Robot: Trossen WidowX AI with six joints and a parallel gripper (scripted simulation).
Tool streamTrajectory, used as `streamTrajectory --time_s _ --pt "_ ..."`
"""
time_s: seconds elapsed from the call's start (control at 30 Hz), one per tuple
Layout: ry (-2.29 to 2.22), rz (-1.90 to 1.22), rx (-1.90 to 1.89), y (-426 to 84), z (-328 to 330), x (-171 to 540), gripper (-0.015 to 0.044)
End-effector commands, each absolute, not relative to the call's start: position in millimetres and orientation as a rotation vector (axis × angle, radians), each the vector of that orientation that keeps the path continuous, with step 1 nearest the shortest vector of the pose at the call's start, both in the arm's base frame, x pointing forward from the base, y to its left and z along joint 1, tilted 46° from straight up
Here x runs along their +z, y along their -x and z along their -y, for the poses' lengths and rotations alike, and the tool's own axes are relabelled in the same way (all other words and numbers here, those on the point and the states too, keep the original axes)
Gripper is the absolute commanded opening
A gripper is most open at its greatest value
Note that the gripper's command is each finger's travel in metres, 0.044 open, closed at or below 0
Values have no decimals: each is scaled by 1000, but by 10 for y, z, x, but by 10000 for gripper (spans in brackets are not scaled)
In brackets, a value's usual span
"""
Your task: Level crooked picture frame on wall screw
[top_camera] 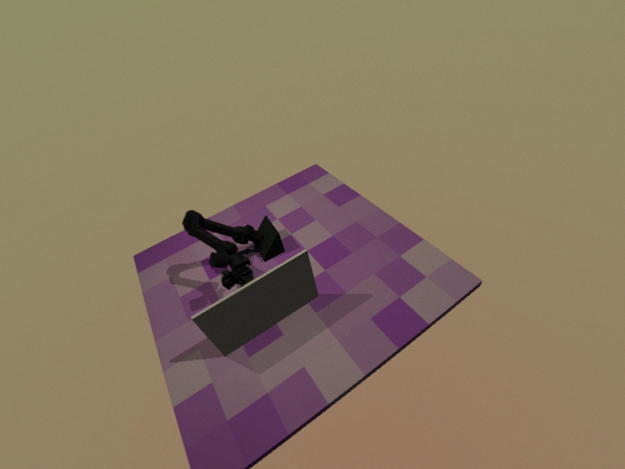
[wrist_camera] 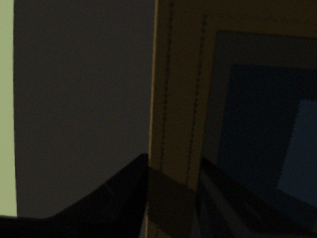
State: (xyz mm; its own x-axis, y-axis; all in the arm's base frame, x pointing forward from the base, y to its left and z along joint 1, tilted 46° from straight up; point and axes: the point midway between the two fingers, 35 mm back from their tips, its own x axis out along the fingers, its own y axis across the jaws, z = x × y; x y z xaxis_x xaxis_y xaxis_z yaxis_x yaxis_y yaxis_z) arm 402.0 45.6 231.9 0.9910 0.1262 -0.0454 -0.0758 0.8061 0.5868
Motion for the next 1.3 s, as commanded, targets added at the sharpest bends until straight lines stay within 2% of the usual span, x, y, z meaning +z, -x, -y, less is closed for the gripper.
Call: streamTrajectory --time_s 0.0,1.27 --pt "-629 -72 126 -4027 -475 2373 0" --pt "-629 -72 126 -4032 -444 2359 0"
